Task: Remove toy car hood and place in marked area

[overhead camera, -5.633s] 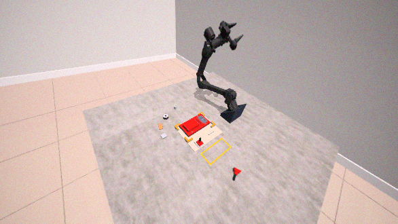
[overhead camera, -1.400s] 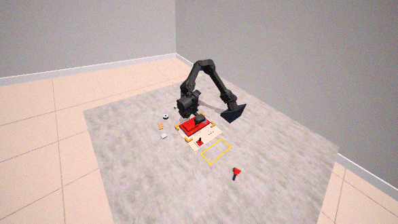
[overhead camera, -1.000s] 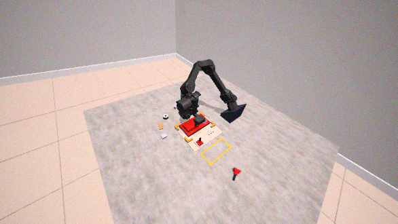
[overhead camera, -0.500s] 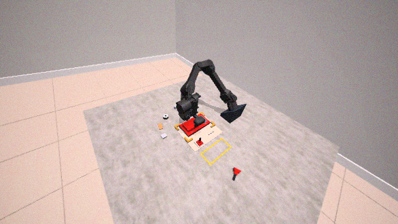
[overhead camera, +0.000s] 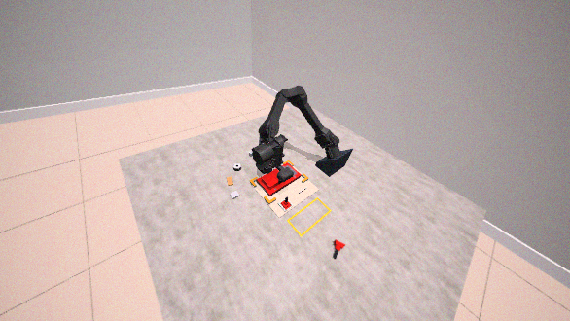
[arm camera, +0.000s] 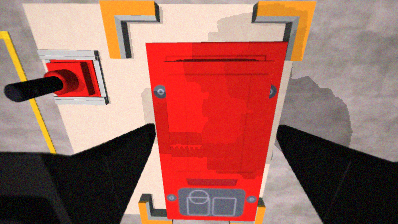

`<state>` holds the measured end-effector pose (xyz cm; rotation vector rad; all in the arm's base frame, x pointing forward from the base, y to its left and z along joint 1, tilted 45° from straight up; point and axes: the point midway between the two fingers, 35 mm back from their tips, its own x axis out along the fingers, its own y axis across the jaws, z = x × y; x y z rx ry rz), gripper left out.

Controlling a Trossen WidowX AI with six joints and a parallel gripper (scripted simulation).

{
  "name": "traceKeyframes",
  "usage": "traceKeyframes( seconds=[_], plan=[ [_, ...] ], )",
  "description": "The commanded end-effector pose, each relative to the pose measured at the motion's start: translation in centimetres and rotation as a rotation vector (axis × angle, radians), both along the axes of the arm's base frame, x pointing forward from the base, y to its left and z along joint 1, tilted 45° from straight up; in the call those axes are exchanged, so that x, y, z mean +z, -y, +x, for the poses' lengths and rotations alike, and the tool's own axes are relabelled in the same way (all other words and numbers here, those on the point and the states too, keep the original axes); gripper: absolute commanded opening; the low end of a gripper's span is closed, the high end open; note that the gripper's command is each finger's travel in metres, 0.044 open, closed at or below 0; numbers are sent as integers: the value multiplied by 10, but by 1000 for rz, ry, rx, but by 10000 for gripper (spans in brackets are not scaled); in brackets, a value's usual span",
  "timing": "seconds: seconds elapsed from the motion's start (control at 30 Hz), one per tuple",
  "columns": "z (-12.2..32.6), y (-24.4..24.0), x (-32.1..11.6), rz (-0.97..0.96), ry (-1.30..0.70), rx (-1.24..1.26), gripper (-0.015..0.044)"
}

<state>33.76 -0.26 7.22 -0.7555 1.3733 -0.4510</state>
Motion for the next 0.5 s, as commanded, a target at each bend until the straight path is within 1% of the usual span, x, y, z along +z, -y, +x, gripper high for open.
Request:
traceKeyframes(
  seconds=[0.0, 0.47],
  plan=[
    [0, 2, -2, -5, -4, 4, 440],
    [1, 7, -7, -5, -4, 4, 440]
  ],
)
